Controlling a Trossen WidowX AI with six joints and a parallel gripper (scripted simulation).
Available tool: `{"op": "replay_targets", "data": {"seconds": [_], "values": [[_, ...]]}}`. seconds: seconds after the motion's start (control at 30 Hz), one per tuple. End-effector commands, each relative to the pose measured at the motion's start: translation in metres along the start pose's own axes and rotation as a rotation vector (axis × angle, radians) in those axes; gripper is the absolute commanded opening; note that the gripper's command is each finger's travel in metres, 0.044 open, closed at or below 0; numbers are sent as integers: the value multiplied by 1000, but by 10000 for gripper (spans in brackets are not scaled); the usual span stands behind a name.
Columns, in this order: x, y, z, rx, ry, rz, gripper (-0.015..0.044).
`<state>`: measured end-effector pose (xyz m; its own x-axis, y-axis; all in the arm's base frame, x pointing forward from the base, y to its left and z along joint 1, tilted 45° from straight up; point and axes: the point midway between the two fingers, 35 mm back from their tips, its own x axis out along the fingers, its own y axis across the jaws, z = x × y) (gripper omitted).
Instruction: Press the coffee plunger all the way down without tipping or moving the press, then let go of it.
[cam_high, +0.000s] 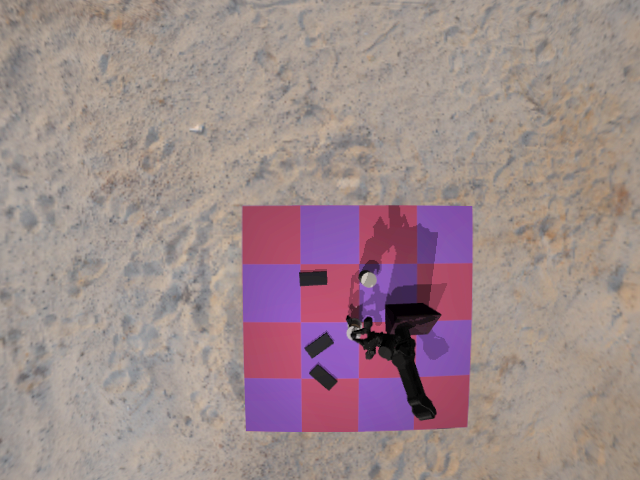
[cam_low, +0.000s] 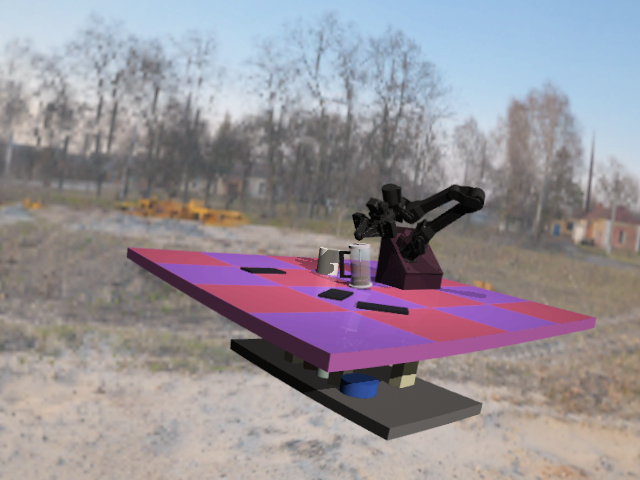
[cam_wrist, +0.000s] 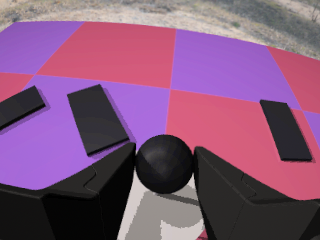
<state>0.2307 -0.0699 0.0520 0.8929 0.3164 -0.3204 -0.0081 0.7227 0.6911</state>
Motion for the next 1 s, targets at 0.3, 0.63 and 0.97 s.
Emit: {"op": "replay_targets", "data": {"seconds": [0.3,0.63,0.97], "values": [[1,0,0,3,-1,1,123],[1,0,0,3,-1,1,202],[1,0,0,3,-1,1,440]]}}
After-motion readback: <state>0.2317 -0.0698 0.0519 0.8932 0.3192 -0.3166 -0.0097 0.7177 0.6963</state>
